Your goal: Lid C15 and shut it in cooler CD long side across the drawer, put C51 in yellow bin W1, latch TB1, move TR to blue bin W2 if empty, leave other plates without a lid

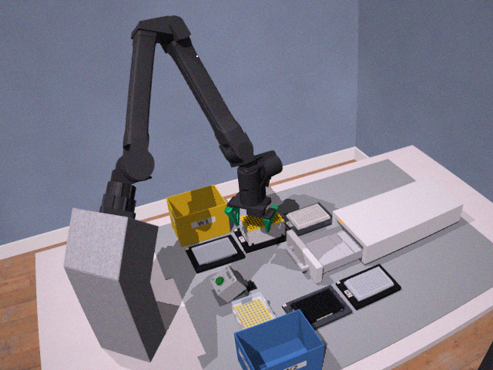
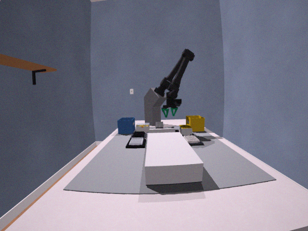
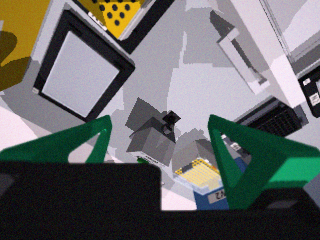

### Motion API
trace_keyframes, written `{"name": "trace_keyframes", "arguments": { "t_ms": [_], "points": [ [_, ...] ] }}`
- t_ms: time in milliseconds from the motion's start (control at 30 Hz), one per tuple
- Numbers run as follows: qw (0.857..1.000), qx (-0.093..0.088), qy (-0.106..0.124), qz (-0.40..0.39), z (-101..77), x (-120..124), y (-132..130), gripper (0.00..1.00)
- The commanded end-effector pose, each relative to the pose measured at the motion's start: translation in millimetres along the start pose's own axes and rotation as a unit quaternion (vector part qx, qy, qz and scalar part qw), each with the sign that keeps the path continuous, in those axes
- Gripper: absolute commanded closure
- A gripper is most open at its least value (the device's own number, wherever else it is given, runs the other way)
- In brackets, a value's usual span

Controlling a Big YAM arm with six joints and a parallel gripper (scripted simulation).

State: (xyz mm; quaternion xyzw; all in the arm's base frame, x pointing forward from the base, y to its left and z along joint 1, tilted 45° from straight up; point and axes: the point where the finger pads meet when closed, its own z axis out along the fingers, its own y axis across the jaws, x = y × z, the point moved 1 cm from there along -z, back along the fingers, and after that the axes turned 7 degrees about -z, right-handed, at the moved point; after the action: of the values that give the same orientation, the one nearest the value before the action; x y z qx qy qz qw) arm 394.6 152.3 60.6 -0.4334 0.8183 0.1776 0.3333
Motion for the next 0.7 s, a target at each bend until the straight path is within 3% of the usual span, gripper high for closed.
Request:
{"name": "trace_keyframes", "arguments": {
  "t_ms": [0, 300, 667],
  "points": [
    [0.996, 0.002, -0.014, 0.084, -2.7, -10, 14, 0.0],
    [0.98, 0.0, -0.014, 0.2, -2.6, -12, 42, 0.0],
    [0.931, -0.004, -0.014, 0.364, -2.5, -15, 86, 0.0]
  ]
}}
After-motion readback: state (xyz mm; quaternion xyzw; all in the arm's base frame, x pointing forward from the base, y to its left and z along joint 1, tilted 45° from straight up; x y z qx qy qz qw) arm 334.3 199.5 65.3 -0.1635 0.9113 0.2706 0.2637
